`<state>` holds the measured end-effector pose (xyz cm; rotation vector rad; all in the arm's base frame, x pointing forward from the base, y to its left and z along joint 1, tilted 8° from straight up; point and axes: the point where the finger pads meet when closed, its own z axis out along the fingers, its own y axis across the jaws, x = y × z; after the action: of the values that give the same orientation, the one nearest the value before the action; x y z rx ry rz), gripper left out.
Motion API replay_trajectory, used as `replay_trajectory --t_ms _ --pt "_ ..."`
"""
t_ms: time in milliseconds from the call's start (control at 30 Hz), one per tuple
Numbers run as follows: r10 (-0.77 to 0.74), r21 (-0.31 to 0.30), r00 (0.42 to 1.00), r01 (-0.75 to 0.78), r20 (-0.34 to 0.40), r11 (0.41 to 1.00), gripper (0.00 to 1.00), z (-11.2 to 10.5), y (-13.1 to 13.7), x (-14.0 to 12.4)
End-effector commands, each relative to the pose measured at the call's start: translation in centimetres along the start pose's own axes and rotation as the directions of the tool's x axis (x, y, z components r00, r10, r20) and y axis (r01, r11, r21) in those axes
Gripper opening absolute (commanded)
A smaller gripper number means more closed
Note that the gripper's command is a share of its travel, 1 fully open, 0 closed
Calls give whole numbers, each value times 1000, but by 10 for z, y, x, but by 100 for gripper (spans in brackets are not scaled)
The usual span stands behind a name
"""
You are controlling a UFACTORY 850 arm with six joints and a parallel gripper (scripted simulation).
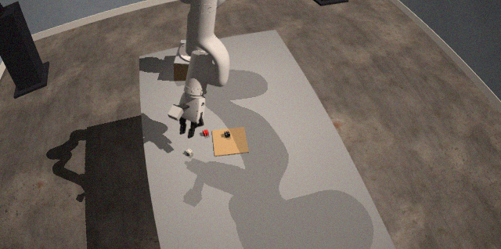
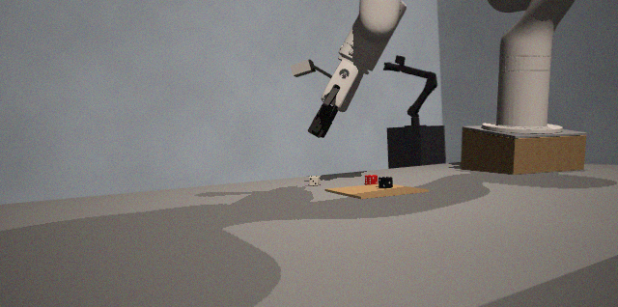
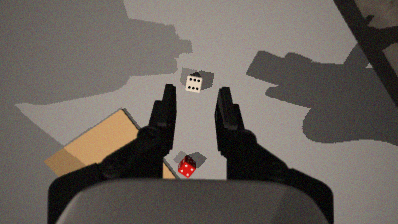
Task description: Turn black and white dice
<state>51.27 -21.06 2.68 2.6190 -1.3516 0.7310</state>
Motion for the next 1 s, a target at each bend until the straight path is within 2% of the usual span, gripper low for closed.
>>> replay_trajectory --t_ms 0,67,133,267,433,533,700,733,967 --pt "3 -2 985 -3 172 1000 36 3 -2 10" --pt "3 -2 985 -3 172 1000 36 3 -2 10" --pt "3 -4 964 -2 267 1000 36 2 -2 17" --pt "4 -6 936 -1 352 1000 36 3 -2 22" --pt "3 -3 874 -2 486 1000 36 4 -2 31" --pt "3 -2 857 -2 515 1000 36 3 -1 33" --pt "3 -2 854 -2 520 1000 36 3 -1 34" --pt "3 -2 854 -2 520 1000 100 3 -1 34" --pt "3 -2 854 -2 520 1000 100 3 -1 34"
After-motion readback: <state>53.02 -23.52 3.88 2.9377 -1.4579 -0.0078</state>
